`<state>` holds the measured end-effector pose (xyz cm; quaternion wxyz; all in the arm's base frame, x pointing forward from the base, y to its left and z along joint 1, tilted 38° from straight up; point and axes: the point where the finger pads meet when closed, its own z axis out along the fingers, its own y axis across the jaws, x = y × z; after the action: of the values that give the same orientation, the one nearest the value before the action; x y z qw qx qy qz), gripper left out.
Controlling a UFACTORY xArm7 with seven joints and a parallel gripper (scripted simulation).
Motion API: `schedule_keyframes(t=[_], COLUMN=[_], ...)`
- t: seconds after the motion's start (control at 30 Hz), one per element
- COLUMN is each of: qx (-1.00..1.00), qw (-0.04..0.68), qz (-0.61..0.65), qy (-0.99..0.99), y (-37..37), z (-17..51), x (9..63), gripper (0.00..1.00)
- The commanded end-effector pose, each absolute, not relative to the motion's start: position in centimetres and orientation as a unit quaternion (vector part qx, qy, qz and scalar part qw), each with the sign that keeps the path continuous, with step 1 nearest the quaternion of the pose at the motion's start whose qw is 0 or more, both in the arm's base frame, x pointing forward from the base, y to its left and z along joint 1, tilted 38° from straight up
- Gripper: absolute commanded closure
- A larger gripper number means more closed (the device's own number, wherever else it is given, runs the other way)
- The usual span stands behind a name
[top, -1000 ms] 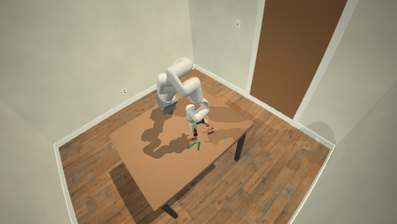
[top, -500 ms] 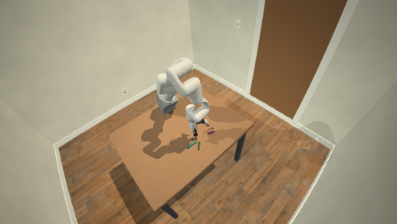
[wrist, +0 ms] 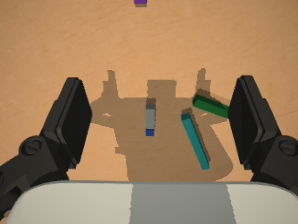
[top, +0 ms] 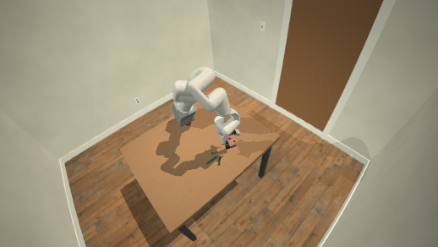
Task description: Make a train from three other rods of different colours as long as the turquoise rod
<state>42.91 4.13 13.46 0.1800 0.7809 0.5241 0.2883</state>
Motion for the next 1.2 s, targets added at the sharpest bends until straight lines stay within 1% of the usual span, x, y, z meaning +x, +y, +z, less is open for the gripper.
schedule_keyframes(t=[0.0,0.1,0.77,0.9,0.93,1.17], qx=[0.792,0.791,0.791,0.791,0.791,0.791], qw=[0.223,0.220,0.220,0.218,0.218,0.218], qz=[0.244,0.244,0.244,0.244,0.244,0.244], qy=[0.513,0.515,0.515,0.516,0.516,0.516], y=[7.5,9.4,9.4,10.3,10.3,10.3], z=[13.1,12.8,12.8,12.7,12.7,12.7], x=[44.2,44.5,44.5,44.6,44.6,44.6], gripper=[0.00,0.00,0.00,0.00,0.76,0.76])
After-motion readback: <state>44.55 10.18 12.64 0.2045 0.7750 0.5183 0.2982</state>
